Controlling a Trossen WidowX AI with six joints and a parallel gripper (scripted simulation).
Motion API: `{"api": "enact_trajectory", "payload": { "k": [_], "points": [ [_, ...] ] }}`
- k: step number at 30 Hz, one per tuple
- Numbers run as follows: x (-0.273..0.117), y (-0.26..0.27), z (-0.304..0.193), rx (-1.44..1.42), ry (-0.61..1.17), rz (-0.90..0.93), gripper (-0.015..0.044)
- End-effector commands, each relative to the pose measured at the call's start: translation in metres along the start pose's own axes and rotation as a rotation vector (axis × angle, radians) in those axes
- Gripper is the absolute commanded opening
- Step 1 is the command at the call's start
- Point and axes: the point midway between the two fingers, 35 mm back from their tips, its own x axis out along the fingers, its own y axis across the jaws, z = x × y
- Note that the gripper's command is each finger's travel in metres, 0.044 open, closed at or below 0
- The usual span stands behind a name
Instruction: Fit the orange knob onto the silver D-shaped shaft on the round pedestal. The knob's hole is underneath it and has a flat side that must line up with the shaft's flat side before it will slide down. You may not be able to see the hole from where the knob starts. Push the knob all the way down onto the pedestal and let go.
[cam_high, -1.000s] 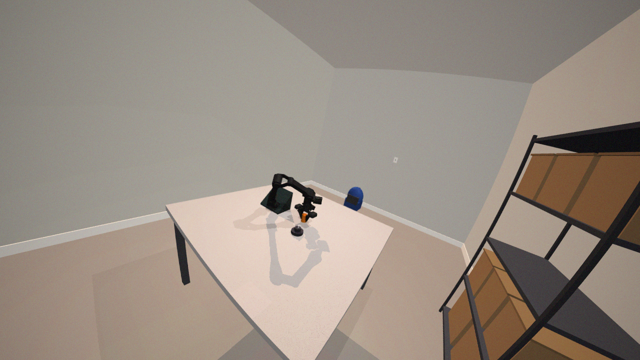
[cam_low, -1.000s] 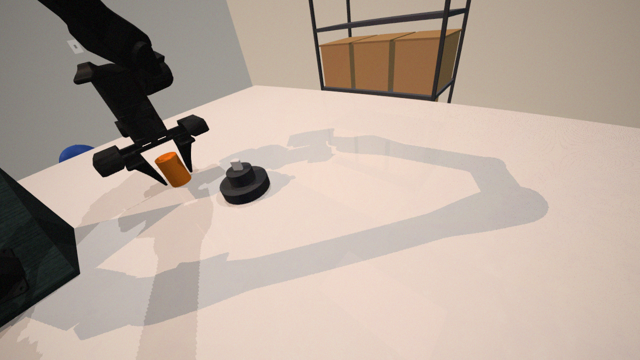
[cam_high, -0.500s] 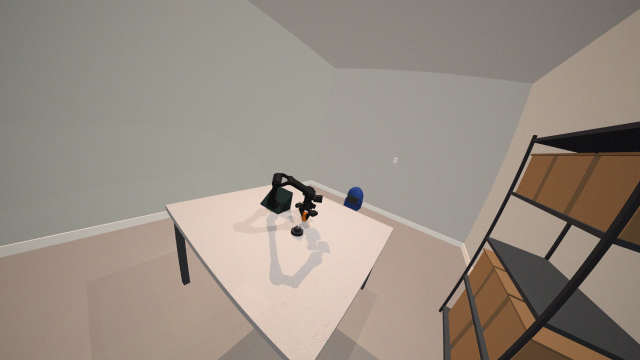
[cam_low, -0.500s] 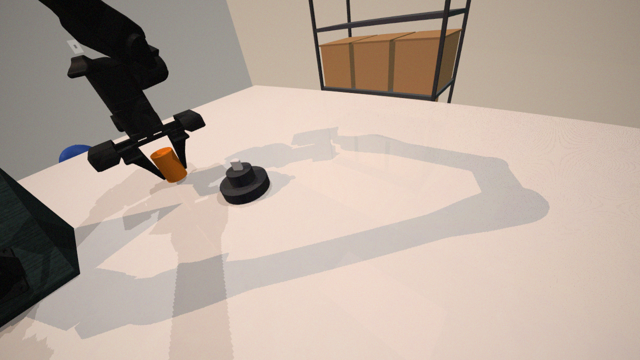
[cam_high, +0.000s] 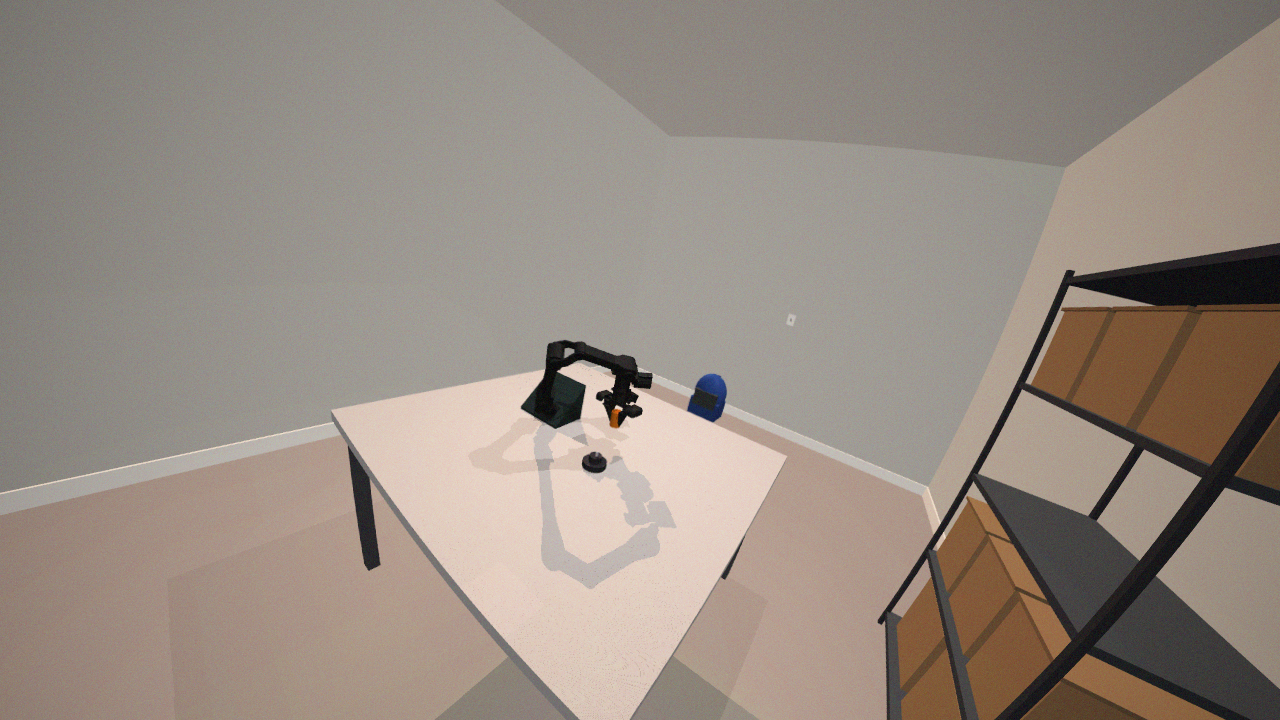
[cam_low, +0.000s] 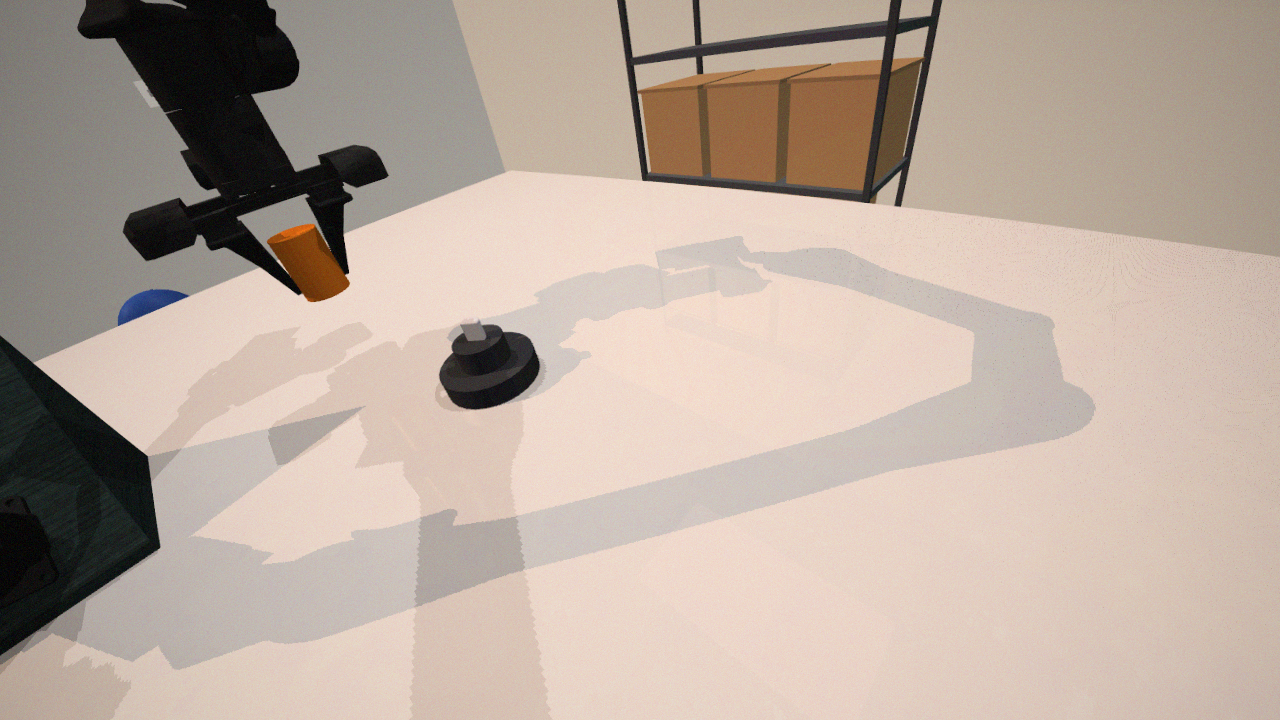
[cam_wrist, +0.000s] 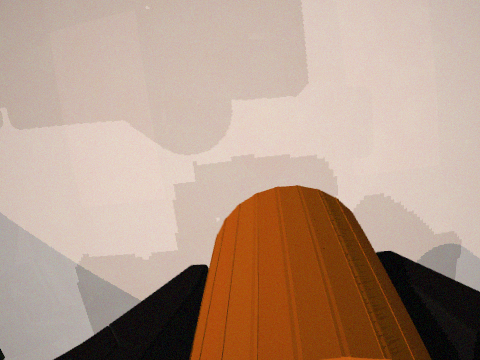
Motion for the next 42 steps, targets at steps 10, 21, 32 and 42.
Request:
{"api": "enact_trajectory", "payload": {
  "k": [10, 21, 32, 42],
  "points": [
    [-0.061, 0.002, -0.006, -0.019, 0.027, 0.008, 0.0],
    [-0.065, 0.004, -0.002, -0.023, 0.026, -0.076, 0.0],
    [-0.091, 0.013, 0.008, -0.029, 0.022, -0.355, 0.0],
    [-0.113, 0.02, 0.016, -0.033, 0.017, -0.584, 0.0]
  ]
}}
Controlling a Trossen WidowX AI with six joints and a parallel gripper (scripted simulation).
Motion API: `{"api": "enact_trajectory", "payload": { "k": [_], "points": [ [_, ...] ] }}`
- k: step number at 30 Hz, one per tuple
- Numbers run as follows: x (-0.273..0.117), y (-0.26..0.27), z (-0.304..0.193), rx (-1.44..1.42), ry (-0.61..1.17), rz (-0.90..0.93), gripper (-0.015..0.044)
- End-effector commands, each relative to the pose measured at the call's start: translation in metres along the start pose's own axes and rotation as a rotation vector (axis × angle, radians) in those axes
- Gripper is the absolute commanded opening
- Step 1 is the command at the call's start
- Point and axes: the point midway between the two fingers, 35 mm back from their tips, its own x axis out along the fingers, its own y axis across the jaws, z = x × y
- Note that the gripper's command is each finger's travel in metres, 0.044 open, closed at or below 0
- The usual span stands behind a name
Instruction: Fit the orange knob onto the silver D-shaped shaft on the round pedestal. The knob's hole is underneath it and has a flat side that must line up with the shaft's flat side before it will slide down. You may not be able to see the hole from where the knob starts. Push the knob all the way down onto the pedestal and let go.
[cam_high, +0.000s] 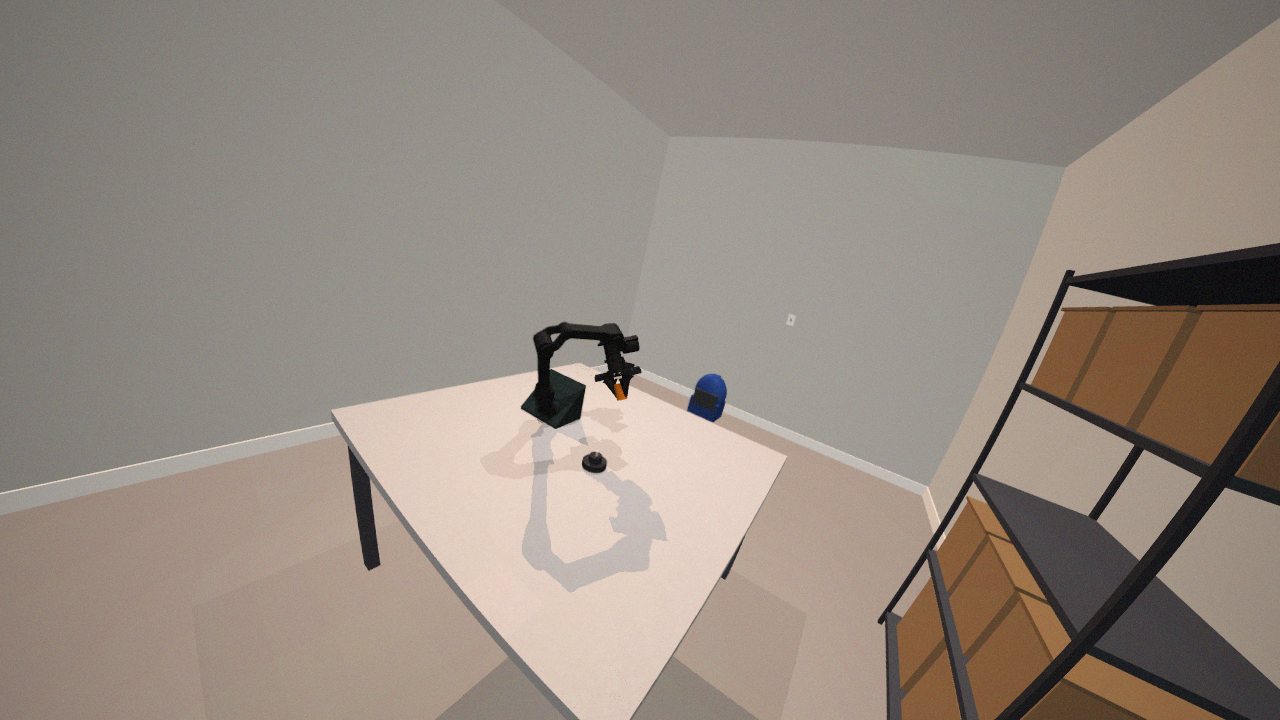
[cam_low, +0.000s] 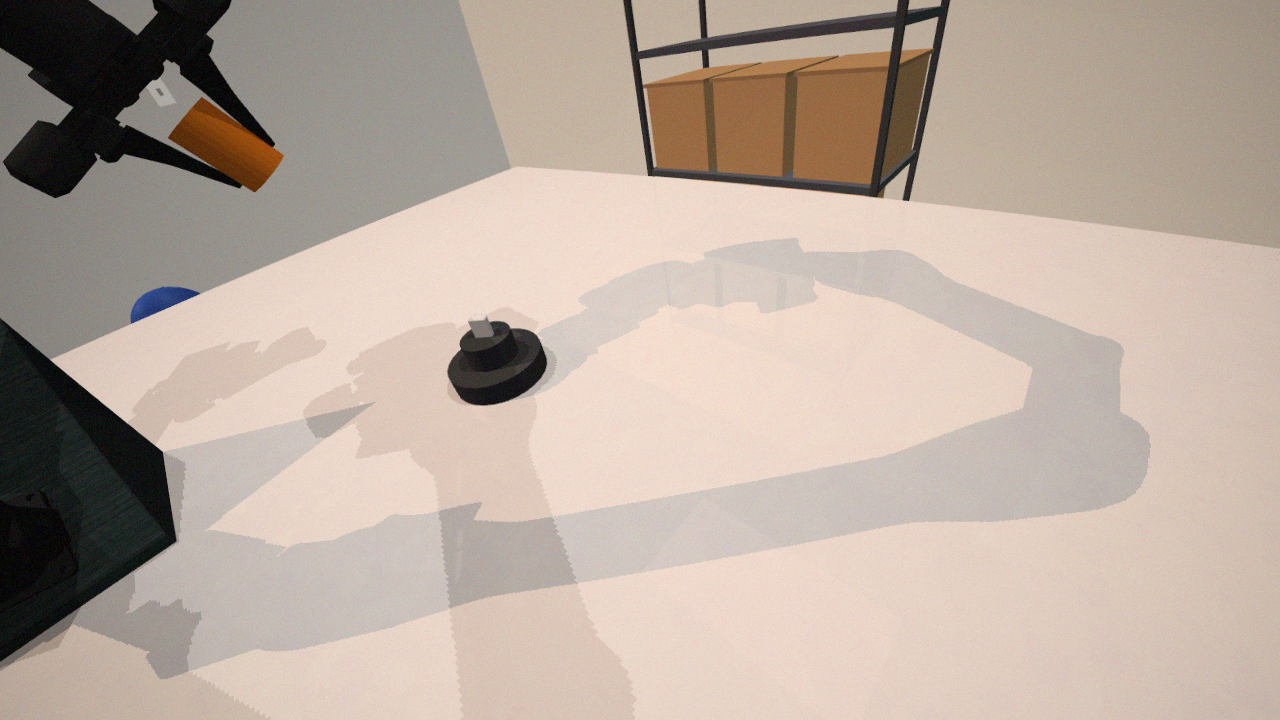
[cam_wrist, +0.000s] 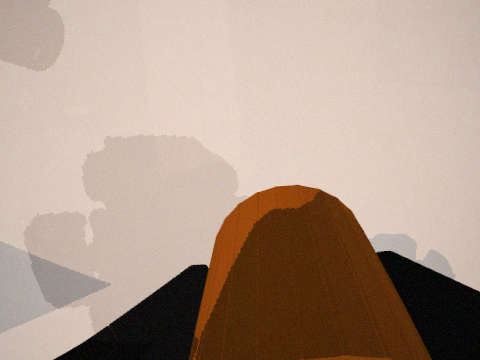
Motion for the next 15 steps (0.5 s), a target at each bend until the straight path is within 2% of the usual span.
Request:
{"api": "enact_trajectory", "payload": {
  "k": [1, 15],
  "points": [
    [-0.012, -0.003, 0.003, 0.01, -0.003, -0.108, 0.0],
    [-0.041, -0.01, 0.013, 0.01, -0.004, -0.407, 0.0]
  ]
}}
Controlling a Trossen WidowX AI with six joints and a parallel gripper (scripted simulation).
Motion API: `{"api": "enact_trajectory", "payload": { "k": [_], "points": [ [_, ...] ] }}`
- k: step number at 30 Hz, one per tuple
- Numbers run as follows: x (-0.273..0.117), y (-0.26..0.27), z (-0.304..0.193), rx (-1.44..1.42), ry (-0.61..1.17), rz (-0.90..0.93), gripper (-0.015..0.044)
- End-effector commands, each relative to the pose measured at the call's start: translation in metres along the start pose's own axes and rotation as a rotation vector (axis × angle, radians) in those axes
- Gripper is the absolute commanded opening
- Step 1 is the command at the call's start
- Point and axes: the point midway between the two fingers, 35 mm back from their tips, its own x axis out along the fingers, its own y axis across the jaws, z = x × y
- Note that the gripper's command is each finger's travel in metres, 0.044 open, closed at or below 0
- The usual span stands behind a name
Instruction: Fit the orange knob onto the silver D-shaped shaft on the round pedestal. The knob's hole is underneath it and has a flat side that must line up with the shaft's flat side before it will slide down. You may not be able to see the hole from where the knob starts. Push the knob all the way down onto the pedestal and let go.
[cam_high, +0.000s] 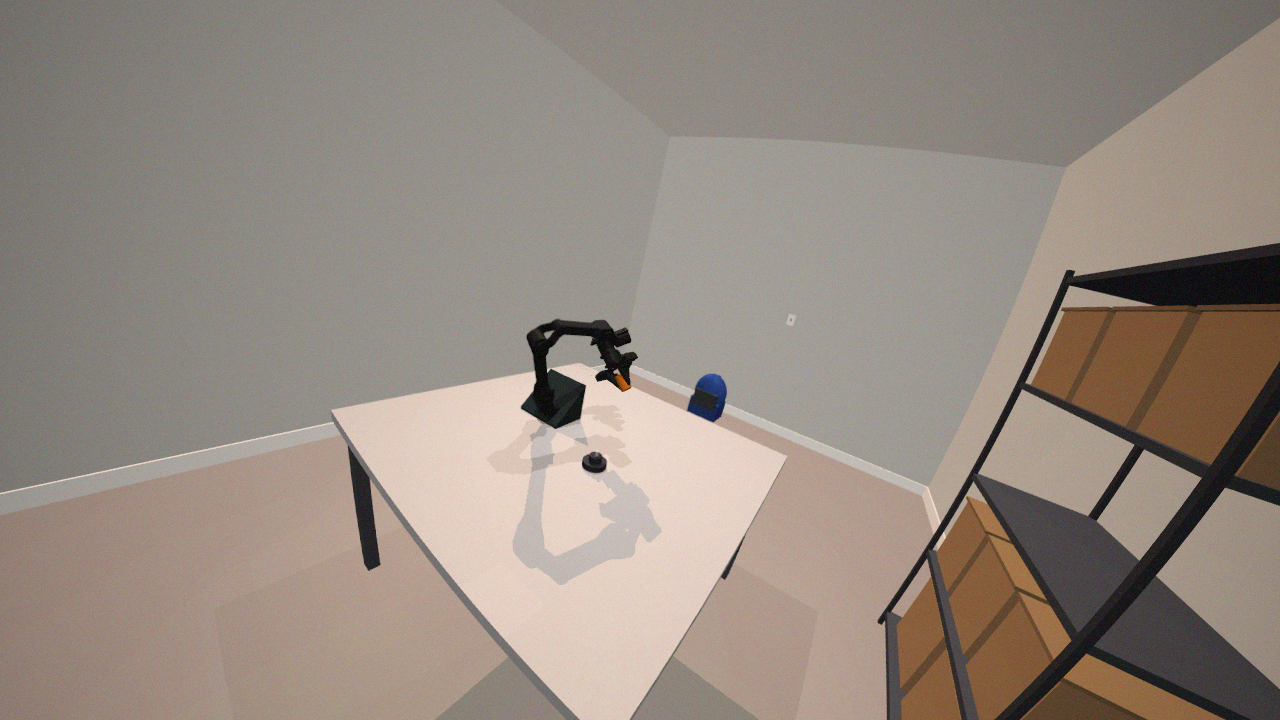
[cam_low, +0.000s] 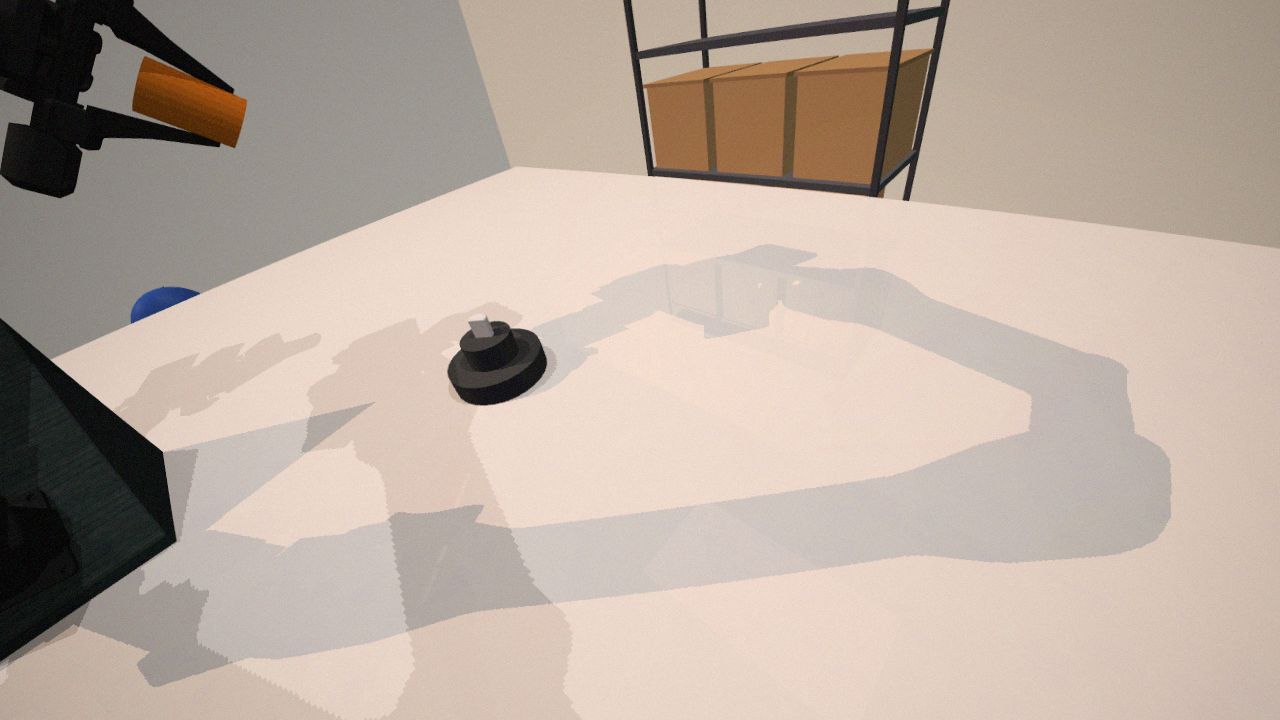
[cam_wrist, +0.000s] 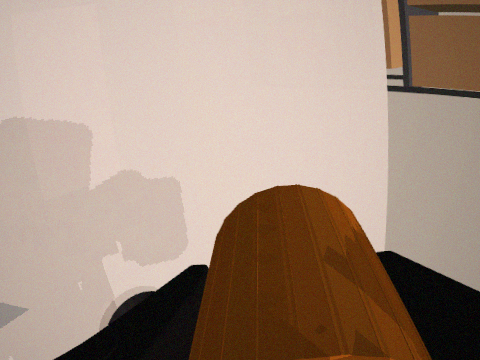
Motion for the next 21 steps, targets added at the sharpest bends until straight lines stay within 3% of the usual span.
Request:
{"api": "enact_trajectory", "payload": {
  "k": [1, 21],
  "points": [
    [-0.0103, -0.007, 0.0021, 0.003, -0.001, -0.107, 0.0],
    [-0.0114, -0.0042, 0.003, 0.003, -0.001, -0.242, 0.0]
  ]
}}
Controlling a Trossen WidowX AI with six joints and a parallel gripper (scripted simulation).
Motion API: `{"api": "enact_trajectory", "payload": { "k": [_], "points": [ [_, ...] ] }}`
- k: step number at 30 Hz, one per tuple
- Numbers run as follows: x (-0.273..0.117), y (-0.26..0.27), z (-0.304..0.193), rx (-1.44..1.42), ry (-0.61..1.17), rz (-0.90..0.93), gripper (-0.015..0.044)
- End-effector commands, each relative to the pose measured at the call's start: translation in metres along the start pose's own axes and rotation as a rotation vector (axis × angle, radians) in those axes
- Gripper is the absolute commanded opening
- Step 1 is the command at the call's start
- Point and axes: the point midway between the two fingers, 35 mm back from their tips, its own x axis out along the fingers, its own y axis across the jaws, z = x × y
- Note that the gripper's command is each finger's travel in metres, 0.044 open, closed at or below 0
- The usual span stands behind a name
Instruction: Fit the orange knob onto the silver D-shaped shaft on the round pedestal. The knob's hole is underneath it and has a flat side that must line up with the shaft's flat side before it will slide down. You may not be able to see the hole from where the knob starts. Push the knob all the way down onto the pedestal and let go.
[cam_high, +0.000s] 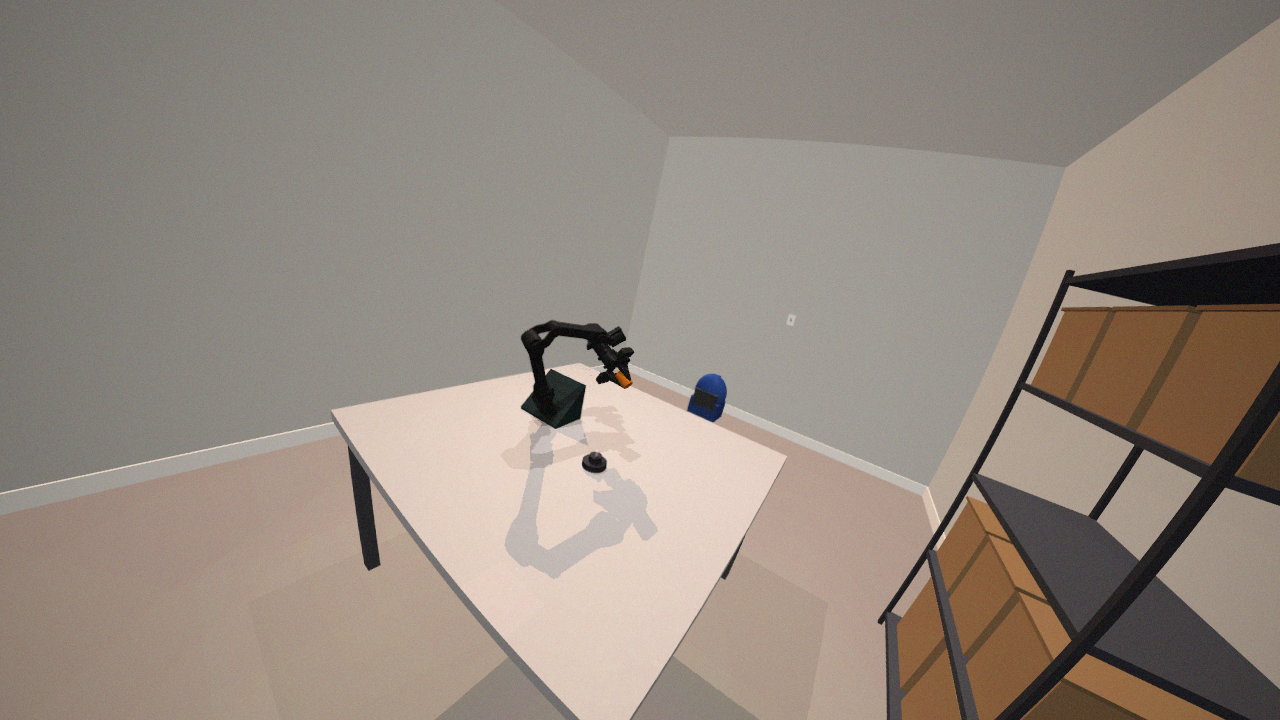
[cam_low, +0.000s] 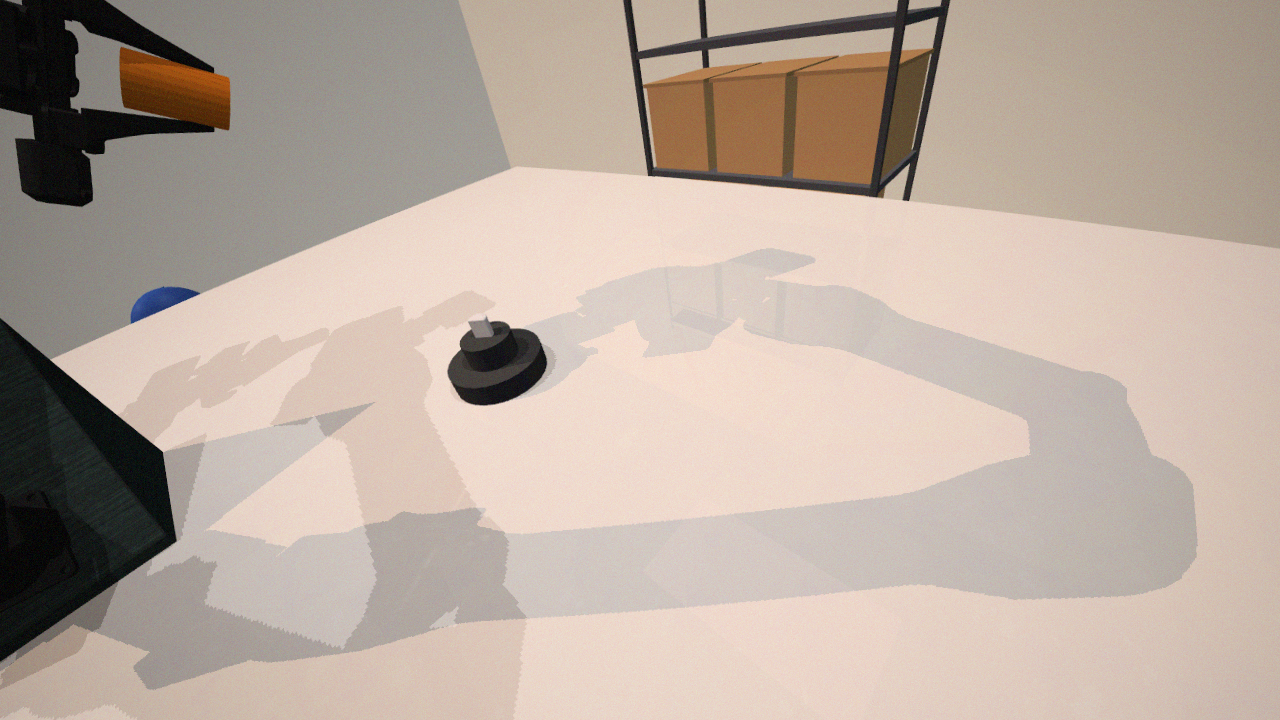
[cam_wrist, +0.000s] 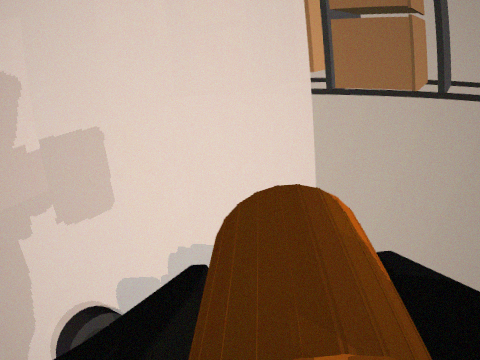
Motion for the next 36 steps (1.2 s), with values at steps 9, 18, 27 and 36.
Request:
{"api": "enact_trajectory", "payload": {
  "k": [9, 18, 27, 36],
  "points": [
    [0.0, 0.0004, -0.0001, 0.0, 0.0, -0.009, 0.0],
    [0.0, 0.0004, -0.0001, 0.0, 0.0, -0.009, 0.0],
    [0.0, 0.0004, -0.0001, 0.0, 0.0, -0.009, 0.0],
    [0.0025, 0.0036, -0.001, 0.002, 0.002, -0.007, 0.0]
  ]
}}
